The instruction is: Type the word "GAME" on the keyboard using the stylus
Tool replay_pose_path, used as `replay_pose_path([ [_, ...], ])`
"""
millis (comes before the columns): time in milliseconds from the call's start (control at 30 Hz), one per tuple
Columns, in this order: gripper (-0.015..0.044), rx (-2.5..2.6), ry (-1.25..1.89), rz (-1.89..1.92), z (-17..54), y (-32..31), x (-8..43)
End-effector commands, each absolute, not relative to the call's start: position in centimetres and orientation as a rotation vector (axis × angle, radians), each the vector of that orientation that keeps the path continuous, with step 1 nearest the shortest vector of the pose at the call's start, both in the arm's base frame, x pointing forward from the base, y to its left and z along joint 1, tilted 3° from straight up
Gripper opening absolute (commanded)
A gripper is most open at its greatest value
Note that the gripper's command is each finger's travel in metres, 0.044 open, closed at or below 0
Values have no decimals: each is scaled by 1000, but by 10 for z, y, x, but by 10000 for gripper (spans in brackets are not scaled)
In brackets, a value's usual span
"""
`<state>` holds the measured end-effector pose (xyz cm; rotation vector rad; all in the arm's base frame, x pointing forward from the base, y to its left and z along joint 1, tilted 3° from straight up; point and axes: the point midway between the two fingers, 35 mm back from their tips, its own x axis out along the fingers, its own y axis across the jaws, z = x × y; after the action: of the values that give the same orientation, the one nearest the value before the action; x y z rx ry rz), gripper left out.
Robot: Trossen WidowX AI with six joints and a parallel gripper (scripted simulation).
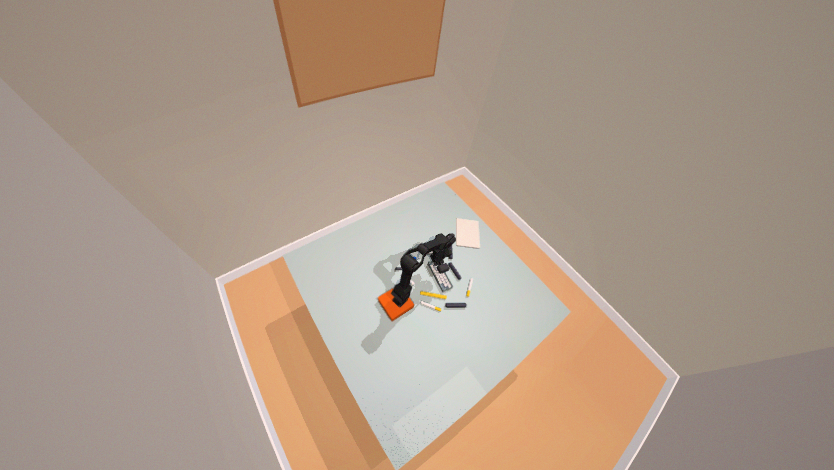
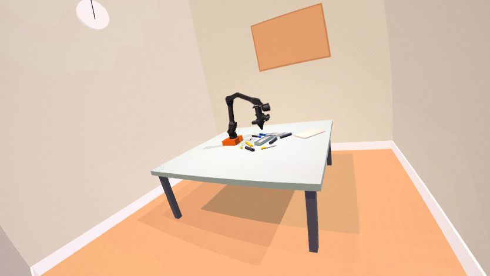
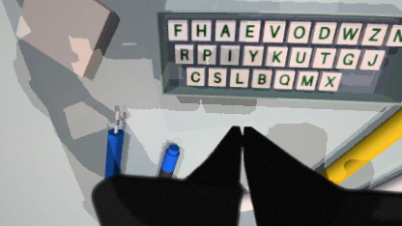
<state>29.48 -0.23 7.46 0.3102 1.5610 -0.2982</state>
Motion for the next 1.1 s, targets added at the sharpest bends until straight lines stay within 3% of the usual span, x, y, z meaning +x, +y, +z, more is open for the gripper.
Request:
replay_pose_path([
  [0, 0, 310, 1561, -298, 75, -2, 295],
  [167, 0, 310, 1561, -298, 75, -2, 295],
  [367, 150, 280, 1521, -374, 68, 23, 295],
  [833, 150, 350, 1068, -580, 45, 161, 257],
  [1067, 150, 365, 1044, -578, 45, 167, 253],
])
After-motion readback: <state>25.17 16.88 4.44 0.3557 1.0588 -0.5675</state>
